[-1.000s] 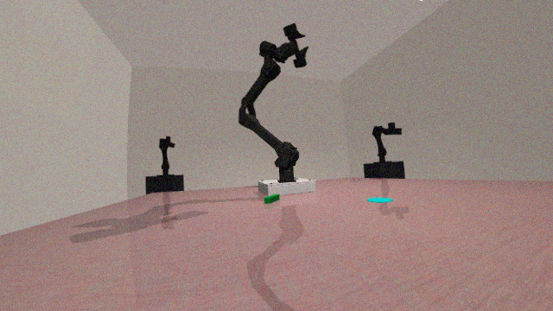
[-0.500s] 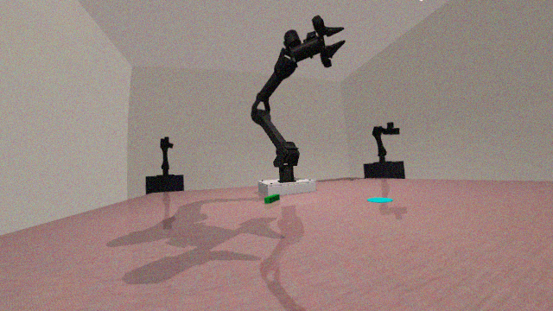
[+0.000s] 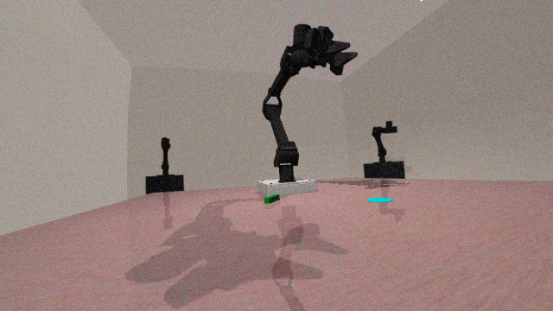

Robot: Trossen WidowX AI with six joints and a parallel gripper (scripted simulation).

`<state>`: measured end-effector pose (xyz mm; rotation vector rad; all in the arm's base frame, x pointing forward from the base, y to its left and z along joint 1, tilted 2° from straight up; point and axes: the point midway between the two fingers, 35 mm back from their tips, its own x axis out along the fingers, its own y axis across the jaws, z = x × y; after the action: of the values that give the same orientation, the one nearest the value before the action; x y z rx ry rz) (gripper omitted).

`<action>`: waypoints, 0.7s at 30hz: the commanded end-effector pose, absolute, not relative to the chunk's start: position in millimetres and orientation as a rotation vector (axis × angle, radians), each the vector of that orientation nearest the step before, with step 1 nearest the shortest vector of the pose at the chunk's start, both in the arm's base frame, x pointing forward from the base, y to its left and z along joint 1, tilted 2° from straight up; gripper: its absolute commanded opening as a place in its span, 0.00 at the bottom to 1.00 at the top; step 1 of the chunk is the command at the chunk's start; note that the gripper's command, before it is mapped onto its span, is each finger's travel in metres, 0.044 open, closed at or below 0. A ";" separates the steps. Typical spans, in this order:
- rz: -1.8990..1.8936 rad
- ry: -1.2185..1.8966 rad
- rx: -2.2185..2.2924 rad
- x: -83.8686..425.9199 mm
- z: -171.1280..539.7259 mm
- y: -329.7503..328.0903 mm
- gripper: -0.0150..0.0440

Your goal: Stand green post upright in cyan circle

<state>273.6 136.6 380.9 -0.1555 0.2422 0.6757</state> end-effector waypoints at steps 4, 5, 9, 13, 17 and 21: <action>0.424 0.554 -0.050 299.3 307.8 78.4 0.65; 0.387 0.597 -0.033 300.5 297.7 69.6 0.65; 0.239 0.764 0.038 299.0 258.3 34.5 0.65; 0.090 0.926 0.116 288.2 222.0 0.8 0.65; -0.060 1.082 0.199 269.0 189.4 -29.7 0.65; -0.206 1.233 0.288 242.9 161.5 -55.6 0.65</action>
<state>263.2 -35.9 181.9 0.2187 1.1205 -0.0913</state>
